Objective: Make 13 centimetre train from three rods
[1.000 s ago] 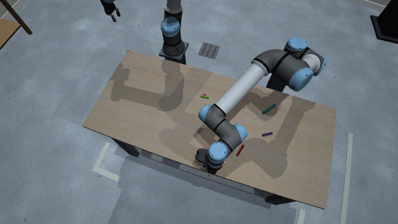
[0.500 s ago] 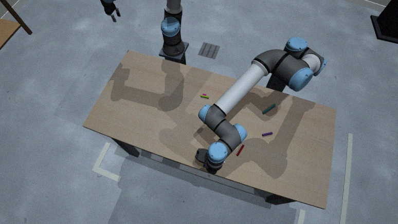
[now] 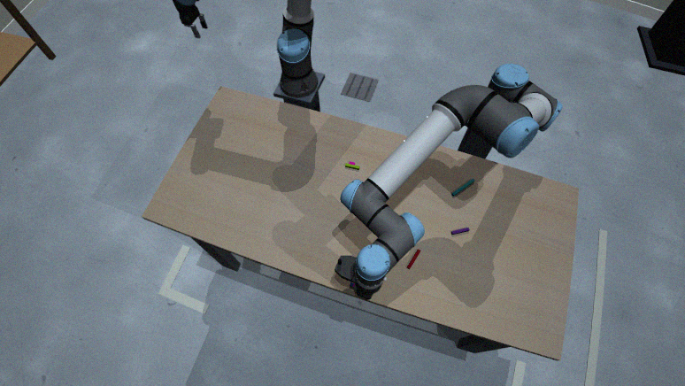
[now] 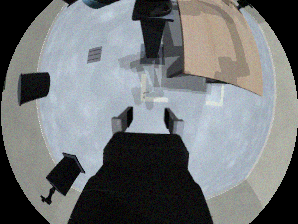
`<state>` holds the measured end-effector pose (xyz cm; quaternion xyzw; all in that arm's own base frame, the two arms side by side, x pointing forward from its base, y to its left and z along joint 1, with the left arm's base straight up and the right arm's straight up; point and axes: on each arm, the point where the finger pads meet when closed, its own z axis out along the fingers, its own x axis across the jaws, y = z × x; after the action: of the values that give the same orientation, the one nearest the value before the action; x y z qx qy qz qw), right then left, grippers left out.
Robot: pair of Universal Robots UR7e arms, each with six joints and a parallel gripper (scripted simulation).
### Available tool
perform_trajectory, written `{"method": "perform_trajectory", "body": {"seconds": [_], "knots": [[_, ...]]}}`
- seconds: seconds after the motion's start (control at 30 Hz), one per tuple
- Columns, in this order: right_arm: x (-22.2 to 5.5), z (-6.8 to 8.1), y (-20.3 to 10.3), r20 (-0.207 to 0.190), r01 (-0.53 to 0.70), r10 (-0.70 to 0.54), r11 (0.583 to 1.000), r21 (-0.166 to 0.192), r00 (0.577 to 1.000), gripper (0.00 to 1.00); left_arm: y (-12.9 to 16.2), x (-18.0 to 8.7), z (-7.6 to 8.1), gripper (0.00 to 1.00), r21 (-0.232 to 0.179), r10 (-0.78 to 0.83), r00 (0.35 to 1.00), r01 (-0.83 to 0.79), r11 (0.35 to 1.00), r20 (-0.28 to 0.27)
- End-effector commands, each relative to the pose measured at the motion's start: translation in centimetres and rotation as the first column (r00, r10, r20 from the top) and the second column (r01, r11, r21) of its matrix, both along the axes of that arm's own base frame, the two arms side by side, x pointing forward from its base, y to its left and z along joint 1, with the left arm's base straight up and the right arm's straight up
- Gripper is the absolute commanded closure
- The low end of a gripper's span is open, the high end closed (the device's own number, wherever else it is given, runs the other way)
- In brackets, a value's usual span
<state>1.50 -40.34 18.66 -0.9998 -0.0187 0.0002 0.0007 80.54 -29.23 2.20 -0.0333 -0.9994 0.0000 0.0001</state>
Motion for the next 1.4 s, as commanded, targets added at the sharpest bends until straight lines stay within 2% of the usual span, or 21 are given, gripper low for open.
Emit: {"method": "perform_trajectory", "body": {"seconds": [0.0, 0.4, 0.43, 0.57, 0.6, 0.67, 0.7, 0.77, 0.8, 0.87, 0.9, 1.37], "knots": [[0.01, 0.04, -0.03, 0.0, 0.0, 0.0, 1.0, -0.001, 1.0, 0.0, -0.03, 0.05, 0.17, 0.76, -0.001, 0.0, 1.0, 0.0, 1.0, 0.002], [0.01, 0.04, -0.03, 0.0, 0.0, 0.0, 1.0, -0.001, 1.0, 0.0, -0.03, 0.05, 0.17, 0.76, -0.001, 0.0, 1.0, 0.0, 1.0, 0.002], [0.01, 0.04, -0.03, 0.0, 0.0, 0.0, 1.0, -0.001, 1.0, 0.0, -0.03, 0.05, 0.17, 0.7, -0.001, 0.0, 1.0, 0.0, 1.0, 0.002], [0.01, 0.04, -0.03, 0.0, 0.0, 0.0, 1.0, -0.001, 1.0, 0.0, -0.03, 0.05, 0.17, 0.7, -0.001, 0.0, 1.0, 0.0, 1.0, 0.002], [0.01, 0.04, -0.03, 0.0, 0.0, 0.0, 1.0, -0.001, 1.0, 0.0, -0.03, 0.05, 0.17, 0.64, -0.001, 0.0, 1.0, 0.0, 1.0, 0.002], [0.01, 0.04, -0.03, 0.0, 0.0, 0.0, 1.0, -0.001, 1.0, 0.0, -0.03, 0.05, 0.17, 0.64, -0.001, 0.0, 1.0, 0.0, 1.0, 0.002], [0.01, 0.04, -0.03, 0.0, 0.0, 0.0, 1.0, -0.001, 1.0, 0.0, -0.03, 0.05, 0.17, 0.58, -0.001, 0.0, 1.0, 0.0, 1.0, 0.002], [0.01, 0.04, -0.03, 0.0, 0.0, 0.0, 1.0, -0.001, 1.0, 0.0, -0.03, 0.05, 0.17, 0.58, -0.001, 0.0, 1.0, 0.0, 1.0, 0.002], [0.01, 0.04, -0.03, 0.0, 0.0, 0.0, 1.0, -0.001, 1.0, 0.0, -0.03, 0.05, 0.17, 0.52, -0.001, 0.0, 1.0, 0.0, 1.0, 0.002], [0.01, 0.04, -0.03, 0.0, 0.0, 0.0, 1.0, -0.001, 1.0, 0.0, -0.03, 0.05, 0.17, 0.52, -0.001, 0.0, 1.0, 0.0, 1.0, 0.002], [0.01, 0.04, -0.03, 0.0, 0.0, 0.0, 1.0, -0.001, 1.0, 0.0, -0.03, 0.05, 0.17, 0.46, -0.001, 0.0, 1.0, 0.0, 1.0, 0.002], [0.01, 0.04, -0.03, 0.0, 0.0, 0.0, 1.0, -0.001, 1.0, 0.0, -0.03, 0.05, 0.39, 0.46, -0.001, 0.0, 1.0, 0.0, 1.0, 0.002]]}}
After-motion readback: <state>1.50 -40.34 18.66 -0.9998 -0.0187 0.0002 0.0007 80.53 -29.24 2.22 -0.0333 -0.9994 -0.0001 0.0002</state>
